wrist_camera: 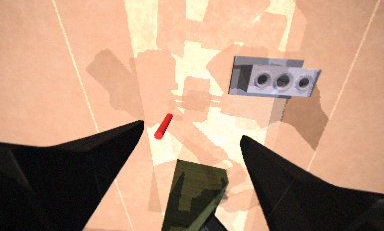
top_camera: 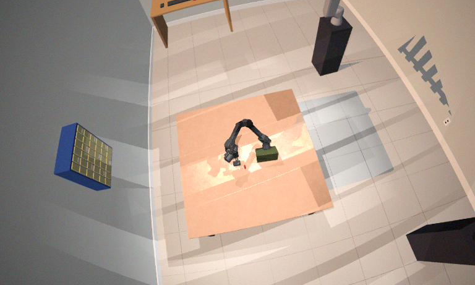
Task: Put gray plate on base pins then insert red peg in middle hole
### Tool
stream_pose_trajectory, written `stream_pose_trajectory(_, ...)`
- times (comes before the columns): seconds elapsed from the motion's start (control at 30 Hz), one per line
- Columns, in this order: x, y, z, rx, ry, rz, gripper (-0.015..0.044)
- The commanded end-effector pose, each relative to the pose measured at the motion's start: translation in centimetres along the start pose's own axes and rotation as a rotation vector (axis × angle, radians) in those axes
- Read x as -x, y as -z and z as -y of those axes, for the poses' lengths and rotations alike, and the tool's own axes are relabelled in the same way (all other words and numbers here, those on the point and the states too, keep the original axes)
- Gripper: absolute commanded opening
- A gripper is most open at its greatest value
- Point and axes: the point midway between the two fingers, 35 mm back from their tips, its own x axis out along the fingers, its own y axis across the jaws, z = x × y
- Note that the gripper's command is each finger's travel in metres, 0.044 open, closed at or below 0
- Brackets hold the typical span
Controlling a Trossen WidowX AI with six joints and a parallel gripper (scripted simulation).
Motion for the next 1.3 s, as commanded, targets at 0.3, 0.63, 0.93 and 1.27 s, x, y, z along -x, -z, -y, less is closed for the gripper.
stream_pose_trajectory(0.3,-1.1,5.6,-5.4,-1.079,0.025,-0.005,0.0440)
stream_pose_trajectory(0.63,-1.1,5.6,-5.3,-1.083,0.025,-0.005,0.0440)
stream_pose_trajectory(0.93,-1.1,5.6,-5.3,-1.083,0.025,-0.005,0.0440)
stream_pose_trajectory(1.27,-3.8,5.6,-5.2,-1.083,0.026,-0.004,0.0440)
